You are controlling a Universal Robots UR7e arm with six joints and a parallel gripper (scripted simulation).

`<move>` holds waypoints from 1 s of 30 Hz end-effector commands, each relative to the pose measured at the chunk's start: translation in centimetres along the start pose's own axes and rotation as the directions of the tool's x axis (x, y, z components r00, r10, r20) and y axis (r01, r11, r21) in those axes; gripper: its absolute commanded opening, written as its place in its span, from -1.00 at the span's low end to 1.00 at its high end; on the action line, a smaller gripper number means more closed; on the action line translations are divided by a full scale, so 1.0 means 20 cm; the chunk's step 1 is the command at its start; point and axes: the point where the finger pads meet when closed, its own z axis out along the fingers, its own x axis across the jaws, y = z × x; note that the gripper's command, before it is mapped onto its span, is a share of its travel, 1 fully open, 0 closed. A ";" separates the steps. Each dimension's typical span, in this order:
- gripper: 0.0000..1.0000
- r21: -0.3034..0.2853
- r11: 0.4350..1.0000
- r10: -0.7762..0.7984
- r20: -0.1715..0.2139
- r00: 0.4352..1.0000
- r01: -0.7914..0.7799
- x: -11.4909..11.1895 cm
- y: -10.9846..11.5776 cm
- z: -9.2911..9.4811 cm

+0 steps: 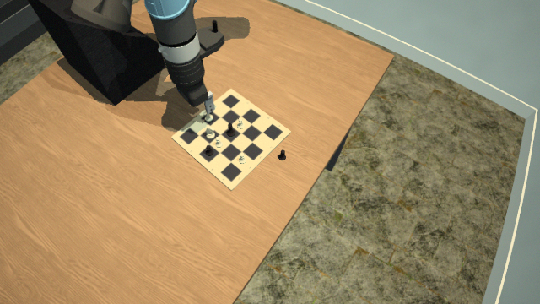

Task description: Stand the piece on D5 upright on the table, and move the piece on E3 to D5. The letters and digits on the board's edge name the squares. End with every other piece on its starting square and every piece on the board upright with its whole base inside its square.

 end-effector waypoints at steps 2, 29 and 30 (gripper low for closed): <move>0.45 0.000 1.000 0.000 -0.001 1.000 0.000 0.00 0.00 0.01; 0.45 0.000 1.000 0.000 -0.001 1.000 0.000 0.00 0.00 0.19; 0.45 0.000 1.000 0.000 -0.001 1.000 0.000 0.00 0.00 0.19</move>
